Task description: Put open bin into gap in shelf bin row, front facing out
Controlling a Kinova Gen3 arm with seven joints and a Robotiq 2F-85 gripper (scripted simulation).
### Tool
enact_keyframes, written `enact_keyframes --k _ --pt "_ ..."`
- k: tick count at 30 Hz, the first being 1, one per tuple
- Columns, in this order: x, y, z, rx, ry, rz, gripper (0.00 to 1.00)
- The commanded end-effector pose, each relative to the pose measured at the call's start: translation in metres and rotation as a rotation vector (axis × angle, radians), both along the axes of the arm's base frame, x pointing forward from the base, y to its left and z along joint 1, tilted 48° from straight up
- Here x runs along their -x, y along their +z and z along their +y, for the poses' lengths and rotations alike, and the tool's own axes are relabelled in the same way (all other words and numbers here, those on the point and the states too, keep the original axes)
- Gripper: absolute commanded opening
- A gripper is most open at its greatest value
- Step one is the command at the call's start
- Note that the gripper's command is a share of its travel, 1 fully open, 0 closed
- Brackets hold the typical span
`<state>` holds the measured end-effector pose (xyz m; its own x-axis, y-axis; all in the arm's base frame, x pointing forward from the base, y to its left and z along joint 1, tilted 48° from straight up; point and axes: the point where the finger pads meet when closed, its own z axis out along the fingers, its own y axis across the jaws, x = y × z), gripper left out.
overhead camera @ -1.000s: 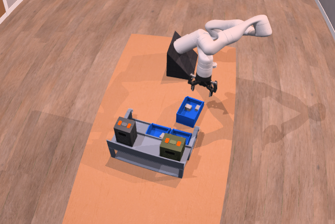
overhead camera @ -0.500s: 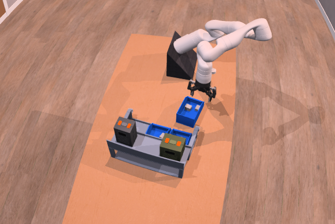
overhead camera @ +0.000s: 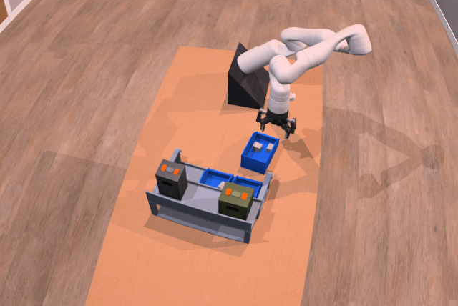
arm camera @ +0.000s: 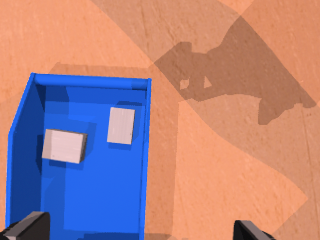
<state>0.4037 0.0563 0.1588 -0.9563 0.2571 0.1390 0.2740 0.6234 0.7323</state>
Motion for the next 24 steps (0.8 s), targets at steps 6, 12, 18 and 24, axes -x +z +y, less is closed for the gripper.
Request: enact_keyframes --k 6,12,18,24 --pt "0.0001 0.0021 -0.0026 0.000 -0.001 0.000 1.00" --pt "0.0001 0.0021 -0.0026 0.000 -0.001 0.000 1.00" --pt "0.0006 0.0054 -0.0064 0.000 -0.001 0.000 1.00" --pt "0.0006 0.0054 -0.0064 0.000 -0.001 0.000 1.00"
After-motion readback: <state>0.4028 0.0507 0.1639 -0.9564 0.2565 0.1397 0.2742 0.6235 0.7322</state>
